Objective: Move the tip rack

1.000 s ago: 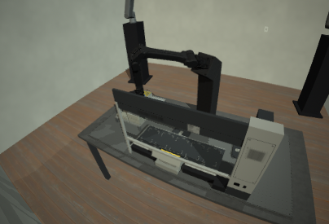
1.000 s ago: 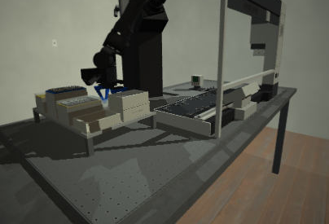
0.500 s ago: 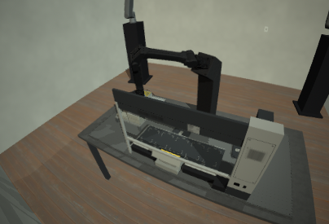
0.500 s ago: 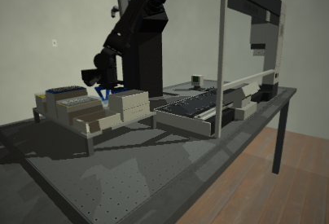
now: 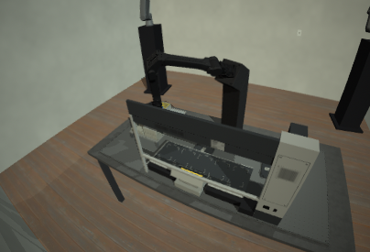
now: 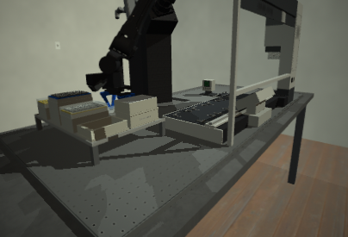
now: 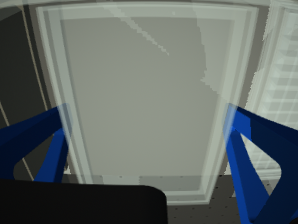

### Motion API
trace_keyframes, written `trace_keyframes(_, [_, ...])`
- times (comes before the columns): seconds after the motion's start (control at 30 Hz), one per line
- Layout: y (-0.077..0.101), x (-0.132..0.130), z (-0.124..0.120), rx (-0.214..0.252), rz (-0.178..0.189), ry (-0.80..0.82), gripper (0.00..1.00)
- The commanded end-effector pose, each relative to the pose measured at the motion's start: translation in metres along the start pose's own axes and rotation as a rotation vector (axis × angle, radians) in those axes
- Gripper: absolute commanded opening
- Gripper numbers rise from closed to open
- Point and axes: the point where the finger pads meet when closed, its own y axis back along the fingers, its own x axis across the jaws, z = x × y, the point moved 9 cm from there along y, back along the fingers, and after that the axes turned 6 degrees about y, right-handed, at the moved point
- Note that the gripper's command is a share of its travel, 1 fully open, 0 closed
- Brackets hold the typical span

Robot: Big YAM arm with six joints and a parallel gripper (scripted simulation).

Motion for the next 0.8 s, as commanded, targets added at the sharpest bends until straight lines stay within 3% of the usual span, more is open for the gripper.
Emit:
trace_keyframes(0.0, [-0.0056,-0.0026,-0.0034,0.014,-0.005,-0.019,0.00])
trace_keyframes(0.77, [-0.0025,-0.0078,0.0015,0.005,-0.008,-0.019,0.00])
